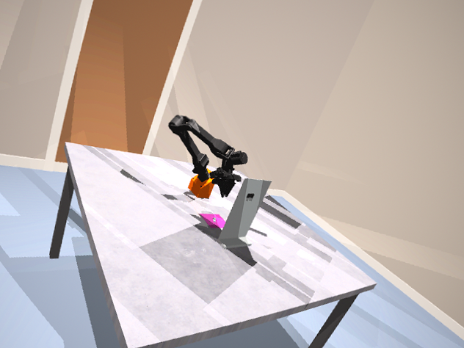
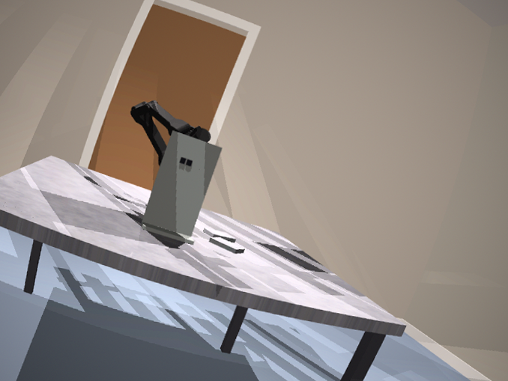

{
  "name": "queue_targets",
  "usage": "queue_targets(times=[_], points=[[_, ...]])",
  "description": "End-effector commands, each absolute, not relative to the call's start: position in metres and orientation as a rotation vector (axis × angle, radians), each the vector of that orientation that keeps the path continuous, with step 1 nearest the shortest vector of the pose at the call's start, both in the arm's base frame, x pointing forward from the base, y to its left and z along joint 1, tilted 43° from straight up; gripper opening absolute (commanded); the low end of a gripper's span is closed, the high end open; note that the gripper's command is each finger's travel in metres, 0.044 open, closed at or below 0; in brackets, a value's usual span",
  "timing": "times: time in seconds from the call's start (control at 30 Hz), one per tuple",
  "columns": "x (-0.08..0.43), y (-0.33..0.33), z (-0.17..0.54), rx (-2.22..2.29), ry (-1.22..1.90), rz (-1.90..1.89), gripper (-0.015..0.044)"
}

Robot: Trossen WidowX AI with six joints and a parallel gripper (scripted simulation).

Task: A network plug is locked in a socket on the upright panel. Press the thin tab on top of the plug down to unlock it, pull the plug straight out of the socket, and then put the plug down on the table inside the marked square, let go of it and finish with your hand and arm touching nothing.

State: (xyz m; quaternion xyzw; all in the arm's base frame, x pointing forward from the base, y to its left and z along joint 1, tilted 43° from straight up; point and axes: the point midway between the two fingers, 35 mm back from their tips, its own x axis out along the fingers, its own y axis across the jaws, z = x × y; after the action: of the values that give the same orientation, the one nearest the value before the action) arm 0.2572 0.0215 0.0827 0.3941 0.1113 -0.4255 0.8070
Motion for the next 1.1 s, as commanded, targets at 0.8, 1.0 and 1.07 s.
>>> queue_targets(times=[0.8,1.0,1.07], points=[[0.255,0.075,0.141,0.855,0.230,-0.909,0.0156],[0.251,0.085,0.155,0.855,0.220,-0.905,0.0156],[0.250,0.087,0.159,0.855,0.217,-0.904,0.0156]])
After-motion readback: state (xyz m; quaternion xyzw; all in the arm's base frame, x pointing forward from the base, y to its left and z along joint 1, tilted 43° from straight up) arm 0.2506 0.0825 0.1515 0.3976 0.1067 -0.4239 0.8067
